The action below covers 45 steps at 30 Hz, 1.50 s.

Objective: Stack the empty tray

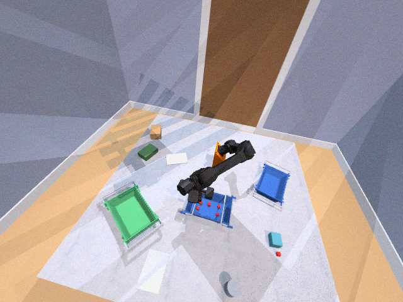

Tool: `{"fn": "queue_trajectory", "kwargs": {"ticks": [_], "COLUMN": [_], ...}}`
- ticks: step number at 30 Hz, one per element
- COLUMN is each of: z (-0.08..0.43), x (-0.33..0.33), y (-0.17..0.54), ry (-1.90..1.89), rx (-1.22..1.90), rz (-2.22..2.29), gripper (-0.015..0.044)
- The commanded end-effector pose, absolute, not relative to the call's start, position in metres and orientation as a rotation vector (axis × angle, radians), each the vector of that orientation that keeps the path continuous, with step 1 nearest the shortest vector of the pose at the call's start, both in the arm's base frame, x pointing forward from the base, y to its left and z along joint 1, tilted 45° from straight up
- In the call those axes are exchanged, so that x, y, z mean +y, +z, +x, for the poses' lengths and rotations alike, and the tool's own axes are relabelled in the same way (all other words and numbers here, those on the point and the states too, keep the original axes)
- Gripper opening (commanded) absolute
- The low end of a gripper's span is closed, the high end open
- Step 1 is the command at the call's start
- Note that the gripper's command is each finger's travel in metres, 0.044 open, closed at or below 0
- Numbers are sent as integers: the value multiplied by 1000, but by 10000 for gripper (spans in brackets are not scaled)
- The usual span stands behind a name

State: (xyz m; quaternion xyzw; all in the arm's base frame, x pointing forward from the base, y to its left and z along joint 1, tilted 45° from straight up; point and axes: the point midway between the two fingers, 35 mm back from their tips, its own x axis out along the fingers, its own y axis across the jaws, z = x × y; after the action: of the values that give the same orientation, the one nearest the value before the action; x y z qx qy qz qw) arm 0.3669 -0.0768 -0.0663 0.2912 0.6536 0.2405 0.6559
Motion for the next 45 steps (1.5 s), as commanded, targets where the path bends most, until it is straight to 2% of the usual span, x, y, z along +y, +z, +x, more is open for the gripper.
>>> {"fn": "queue_trajectory", "kwargs": {"ticks": [1,3,11,19,20,26,32,39,45], "z": [367,367,367,361,366,377,362,307,230], "x": [-77,-77,-82,-139,-115,-44,44,134,187], "y": [-66,-66,-61,-1,-22,32,92,153,190], "ry": [545,545,544,543,547,459,383,363,332], "rx": [1481,1481,1482,1484,1494,1562,1569,1520,1514], "rz": [660,660,660,659,661,612,569,570,649], "gripper": [0,0,210,420,440,440,440,440,440]}}
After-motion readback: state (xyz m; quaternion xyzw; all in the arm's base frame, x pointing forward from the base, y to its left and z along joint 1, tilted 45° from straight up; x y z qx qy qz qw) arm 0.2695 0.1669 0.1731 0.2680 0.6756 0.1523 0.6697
